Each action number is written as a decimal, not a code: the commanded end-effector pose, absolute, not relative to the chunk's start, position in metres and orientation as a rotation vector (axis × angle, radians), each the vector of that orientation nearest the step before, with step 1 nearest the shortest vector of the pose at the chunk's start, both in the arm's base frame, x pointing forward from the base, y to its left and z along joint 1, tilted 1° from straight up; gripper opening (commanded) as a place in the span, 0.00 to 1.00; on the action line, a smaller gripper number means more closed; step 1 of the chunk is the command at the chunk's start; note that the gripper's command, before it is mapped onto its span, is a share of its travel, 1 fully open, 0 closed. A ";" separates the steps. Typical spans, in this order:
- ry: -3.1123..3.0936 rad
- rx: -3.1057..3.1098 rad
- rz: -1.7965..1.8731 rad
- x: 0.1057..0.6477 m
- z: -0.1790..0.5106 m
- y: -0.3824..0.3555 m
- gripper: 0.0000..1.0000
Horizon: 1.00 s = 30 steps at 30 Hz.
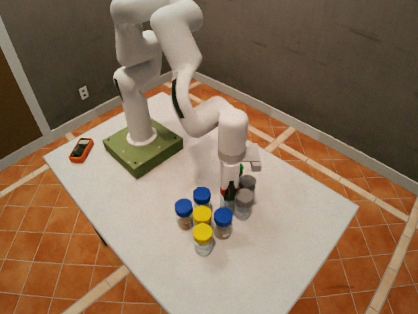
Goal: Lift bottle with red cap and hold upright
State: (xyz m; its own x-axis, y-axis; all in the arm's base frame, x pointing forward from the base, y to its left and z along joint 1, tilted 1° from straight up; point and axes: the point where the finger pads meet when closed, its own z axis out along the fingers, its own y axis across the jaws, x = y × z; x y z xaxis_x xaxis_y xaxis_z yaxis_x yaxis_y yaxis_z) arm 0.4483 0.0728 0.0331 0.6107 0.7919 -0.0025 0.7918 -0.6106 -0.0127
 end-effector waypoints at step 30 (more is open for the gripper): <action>-1.383 -2.812 0.003 0.451 0.067 0.073 0.00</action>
State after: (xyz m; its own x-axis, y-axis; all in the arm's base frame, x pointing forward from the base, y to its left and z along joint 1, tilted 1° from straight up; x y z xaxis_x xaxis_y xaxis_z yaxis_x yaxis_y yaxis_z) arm 0.4479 0.0724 0.0582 0.6106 0.7919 -0.0035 0.7918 -0.6106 -0.0136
